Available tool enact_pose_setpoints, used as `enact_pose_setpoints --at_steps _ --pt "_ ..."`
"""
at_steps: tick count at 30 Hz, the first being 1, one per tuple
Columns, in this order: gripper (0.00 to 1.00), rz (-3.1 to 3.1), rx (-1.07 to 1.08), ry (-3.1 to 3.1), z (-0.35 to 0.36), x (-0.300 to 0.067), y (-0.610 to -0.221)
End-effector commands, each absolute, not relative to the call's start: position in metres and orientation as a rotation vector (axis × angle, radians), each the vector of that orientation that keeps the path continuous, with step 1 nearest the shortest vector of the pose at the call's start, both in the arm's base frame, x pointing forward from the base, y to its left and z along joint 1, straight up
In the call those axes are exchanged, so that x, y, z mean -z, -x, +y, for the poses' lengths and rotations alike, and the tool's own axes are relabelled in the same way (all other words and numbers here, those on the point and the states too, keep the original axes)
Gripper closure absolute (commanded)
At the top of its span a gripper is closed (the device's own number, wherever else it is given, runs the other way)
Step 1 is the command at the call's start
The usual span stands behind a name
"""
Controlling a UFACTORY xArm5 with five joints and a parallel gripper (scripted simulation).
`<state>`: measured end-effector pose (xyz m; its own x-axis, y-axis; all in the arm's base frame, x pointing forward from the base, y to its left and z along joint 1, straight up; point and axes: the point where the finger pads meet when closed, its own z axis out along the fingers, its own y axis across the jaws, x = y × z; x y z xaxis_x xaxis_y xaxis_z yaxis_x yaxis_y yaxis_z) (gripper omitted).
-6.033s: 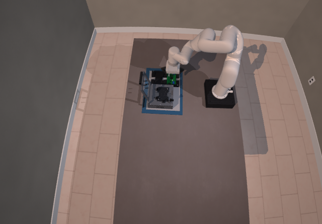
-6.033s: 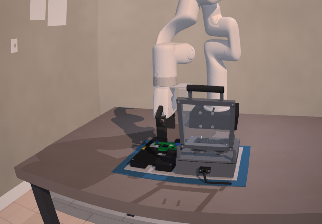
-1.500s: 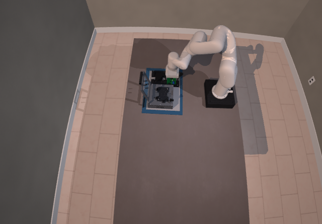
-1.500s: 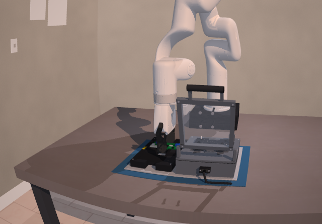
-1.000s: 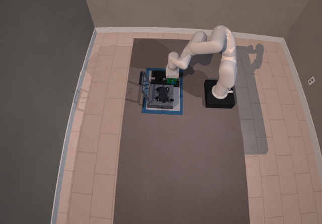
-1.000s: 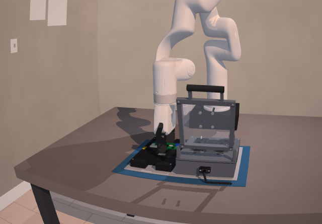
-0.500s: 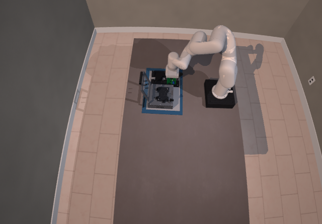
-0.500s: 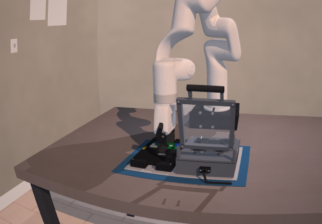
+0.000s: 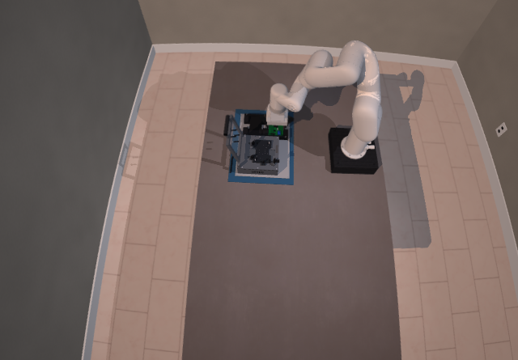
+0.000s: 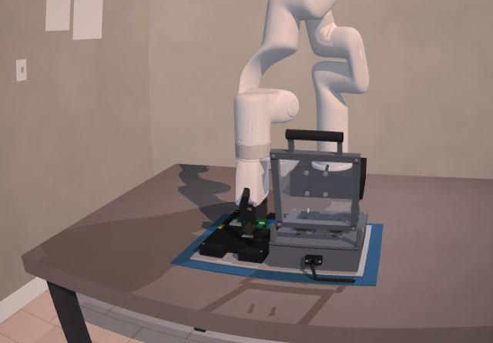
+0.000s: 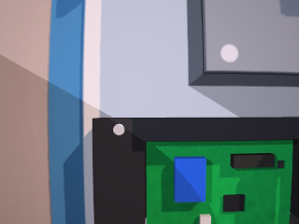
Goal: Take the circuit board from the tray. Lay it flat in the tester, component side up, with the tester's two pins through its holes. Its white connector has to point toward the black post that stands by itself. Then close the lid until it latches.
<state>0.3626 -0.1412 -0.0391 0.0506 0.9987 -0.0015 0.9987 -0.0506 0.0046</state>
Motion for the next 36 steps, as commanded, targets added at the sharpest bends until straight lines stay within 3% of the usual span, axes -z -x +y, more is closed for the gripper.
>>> enact_pose_setpoints --at_steps 1,36 --pt "0.15 2.16 -0.005 -2.272 -0.1416 0.0382 -0.3638" --pt "0.21 2.16 -0.005 -2.272 -0.1416 0.0382 -0.3638"
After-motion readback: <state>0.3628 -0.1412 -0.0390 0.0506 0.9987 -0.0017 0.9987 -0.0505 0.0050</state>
